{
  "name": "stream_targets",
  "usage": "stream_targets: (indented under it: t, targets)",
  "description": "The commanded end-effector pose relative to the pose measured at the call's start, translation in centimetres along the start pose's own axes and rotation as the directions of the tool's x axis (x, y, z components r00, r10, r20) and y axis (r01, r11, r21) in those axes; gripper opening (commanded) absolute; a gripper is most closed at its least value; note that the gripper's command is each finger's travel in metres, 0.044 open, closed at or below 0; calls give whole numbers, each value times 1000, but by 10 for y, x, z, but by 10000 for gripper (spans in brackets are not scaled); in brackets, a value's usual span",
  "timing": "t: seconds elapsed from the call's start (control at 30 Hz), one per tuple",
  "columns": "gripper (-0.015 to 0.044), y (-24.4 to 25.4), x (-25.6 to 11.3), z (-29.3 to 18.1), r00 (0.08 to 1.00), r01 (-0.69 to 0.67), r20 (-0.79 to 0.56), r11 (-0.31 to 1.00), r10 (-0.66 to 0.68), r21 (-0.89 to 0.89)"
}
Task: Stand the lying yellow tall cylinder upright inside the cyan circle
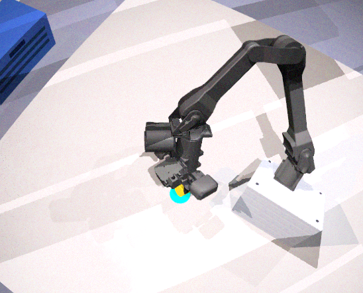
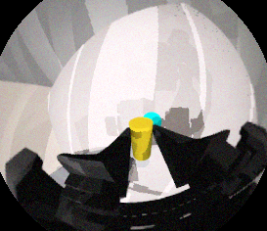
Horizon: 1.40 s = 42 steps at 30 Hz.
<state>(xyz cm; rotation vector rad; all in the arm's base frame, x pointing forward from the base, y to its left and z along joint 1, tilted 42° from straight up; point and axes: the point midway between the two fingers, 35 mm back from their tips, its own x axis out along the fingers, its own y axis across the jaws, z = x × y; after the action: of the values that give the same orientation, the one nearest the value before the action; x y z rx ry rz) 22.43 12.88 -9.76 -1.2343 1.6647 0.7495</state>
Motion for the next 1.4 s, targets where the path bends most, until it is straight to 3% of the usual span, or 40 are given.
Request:
stream_targets:
  t: [0.0, 1.37]
  targets:
    - [105, 1, 2, -2, 999, -19, 27, 1000, 19, -1]
    - [105, 1, 15, -2, 943, -126, 305, 991, 130, -32]
